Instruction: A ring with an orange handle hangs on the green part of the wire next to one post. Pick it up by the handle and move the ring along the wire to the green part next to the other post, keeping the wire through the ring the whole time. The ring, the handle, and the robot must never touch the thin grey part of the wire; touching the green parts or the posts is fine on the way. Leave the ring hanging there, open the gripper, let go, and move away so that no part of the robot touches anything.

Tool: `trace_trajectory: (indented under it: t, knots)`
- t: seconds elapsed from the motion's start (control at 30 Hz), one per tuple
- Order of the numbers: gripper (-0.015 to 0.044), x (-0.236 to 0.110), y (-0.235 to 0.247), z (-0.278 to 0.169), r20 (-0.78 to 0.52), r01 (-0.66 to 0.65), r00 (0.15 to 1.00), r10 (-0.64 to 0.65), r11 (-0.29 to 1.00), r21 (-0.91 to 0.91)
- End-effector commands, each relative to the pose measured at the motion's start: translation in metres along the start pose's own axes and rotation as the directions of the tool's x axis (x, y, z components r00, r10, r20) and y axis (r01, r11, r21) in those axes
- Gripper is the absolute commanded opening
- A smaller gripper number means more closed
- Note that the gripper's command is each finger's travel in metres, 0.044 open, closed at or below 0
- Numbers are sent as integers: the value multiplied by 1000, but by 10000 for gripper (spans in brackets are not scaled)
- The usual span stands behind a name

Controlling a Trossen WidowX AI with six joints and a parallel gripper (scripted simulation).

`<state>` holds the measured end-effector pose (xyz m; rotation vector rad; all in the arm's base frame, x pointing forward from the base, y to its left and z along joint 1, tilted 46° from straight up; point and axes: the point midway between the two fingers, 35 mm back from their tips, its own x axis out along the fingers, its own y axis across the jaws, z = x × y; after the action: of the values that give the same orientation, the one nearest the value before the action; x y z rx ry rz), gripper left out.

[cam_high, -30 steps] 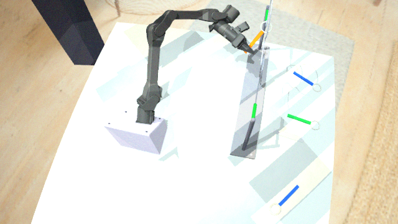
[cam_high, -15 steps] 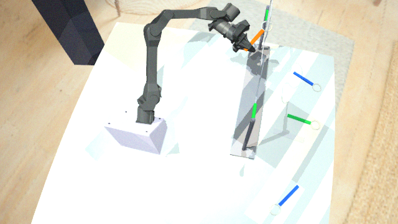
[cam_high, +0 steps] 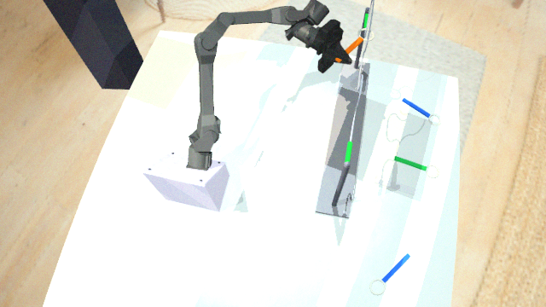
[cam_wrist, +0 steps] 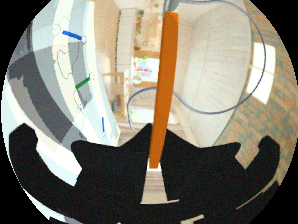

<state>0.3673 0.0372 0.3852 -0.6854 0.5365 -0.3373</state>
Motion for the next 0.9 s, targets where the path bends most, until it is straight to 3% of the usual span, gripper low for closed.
trace_trajectory:
  t: [0.0,0.87]
  knots:
    - [-150,-2,-14,0,4,40,999,-40,998,-54]
    - [-150,-9,-63,11,35,197,980,-198,917,-348]
